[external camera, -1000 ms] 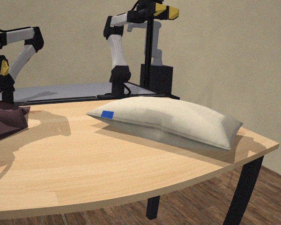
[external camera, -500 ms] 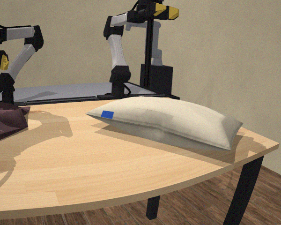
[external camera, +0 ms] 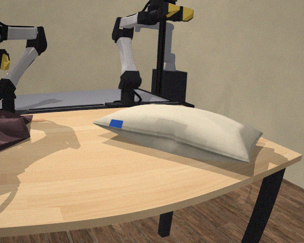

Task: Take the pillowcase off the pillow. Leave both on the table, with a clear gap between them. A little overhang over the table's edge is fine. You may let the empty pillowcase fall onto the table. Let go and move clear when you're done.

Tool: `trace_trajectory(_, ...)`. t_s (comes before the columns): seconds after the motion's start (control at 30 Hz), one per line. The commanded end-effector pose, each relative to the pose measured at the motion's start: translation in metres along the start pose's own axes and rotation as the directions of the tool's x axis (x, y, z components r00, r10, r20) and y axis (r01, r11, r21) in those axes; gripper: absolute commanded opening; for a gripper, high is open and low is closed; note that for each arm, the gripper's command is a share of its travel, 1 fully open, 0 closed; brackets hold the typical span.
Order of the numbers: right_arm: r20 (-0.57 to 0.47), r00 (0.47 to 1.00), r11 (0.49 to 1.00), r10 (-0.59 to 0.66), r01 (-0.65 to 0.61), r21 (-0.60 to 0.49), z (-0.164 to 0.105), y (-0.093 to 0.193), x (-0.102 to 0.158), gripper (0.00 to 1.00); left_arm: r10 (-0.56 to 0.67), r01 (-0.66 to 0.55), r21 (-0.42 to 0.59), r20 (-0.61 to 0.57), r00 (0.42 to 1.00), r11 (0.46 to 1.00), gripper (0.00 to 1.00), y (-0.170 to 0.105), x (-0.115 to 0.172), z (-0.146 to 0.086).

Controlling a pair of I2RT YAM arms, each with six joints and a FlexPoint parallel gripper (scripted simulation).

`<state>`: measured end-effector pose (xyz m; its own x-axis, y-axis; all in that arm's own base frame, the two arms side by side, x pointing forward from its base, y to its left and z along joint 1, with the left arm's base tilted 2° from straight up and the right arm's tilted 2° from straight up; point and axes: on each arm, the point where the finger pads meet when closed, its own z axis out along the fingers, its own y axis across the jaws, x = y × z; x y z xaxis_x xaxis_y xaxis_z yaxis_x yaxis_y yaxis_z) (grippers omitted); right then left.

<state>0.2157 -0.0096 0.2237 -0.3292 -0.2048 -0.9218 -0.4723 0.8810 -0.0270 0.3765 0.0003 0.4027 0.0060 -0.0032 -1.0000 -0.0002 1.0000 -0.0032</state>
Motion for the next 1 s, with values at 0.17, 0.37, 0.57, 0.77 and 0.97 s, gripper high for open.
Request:
trace_trajectory(0.17, 0.017, 1.000, 1.000, -0.005, 0.006, -0.014, -0.009, 0.002, -0.020, 0.60, 0.010, -0.013, 0.030, 0.091, 0.996, 0.999, 0.60, -0.008, -0.029, 0.000)
trace_trajectory(0.37, -0.001, 0.997, 0.997, -0.073, 0.073, 0.038, -0.008, -0.012, -0.026, 0.60, 0.010, -0.013, 0.030, 0.091, 0.996, 0.999, 0.60, -0.008, -0.029, 0.000)
trace_trajectory(0.57, -0.051, 0.994, 0.990, -0.093, 0.098, 0.100, 0.000, -0.029, -0.038, 0.60, 0.009, -0.012, 0.032, 0.092, 0.996, 0.999, 0.60, -0.009, -0.030, -0.001)
trace_trajectory(0.77, -0.051, 0.991, 0.979, -0.126, 0.132, 0.156, 0.009, -0.040, -0.060, 0.60, 0.012, -0.014, 0.029, 0.074, 0.997, 0.999, 0.60, -0.008, -0.027, -0.005)
trace_trajectory(0.97, -0.006, 0.984, 0.959, -0.178, 0.175, 0.221, 0.011, -0.049, -0.094, 0.60, 0.014, -0.015, 0.026, 0.058, 0.998, 1.000, 0.60, -0.008, -0.024, -0.008)
